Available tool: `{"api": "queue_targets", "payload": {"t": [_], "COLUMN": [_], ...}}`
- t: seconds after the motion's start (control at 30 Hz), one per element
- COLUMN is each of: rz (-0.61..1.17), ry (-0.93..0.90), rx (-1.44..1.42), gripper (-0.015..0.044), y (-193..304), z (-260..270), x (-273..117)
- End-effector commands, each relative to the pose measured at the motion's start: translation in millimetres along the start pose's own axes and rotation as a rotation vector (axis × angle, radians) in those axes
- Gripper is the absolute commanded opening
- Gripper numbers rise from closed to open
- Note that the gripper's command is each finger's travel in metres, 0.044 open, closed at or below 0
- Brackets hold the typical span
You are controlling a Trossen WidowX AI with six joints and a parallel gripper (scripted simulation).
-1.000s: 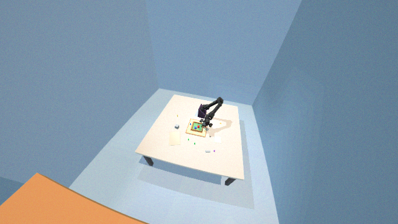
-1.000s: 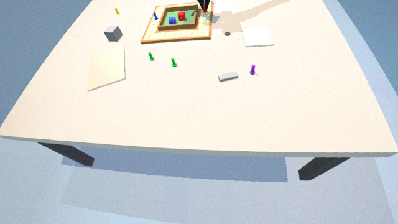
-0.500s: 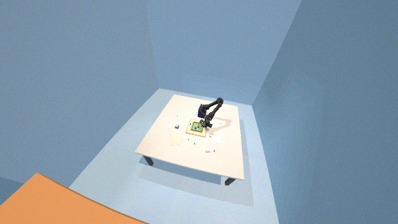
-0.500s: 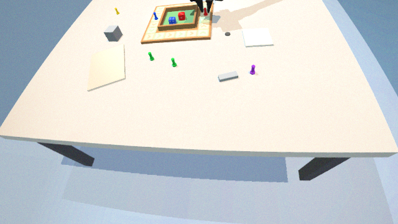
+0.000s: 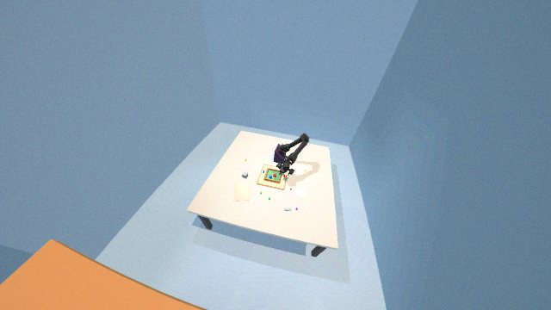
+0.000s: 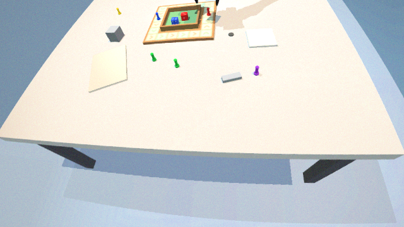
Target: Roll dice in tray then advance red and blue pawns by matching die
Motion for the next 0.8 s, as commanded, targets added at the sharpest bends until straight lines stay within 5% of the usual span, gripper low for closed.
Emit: {"api": "queue_targets", "payload": {"t": [0.0, 0.33, 0.77], "rz": [-0.009, -0.045, -0.012], "ry": [-0.002, 0.050, 0.014], "rx": [-0.010, -0.261, -0.697], "gripper": [0.0440, 0.0204, 0.0200], "y": [0, -68, -120], "z": [1, -64, -190], "x": [-13, -21, -22]}}
Point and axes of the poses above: the point midway between the two fingers, 35 mm back from their tips, its own x axis out along the fingers, its own z axis across the jaws, y = z × x, the point moved 7 cm from there along -x, back along the fingers, and after that the axes turned 10 degrees about x, right-handed, at the moved point
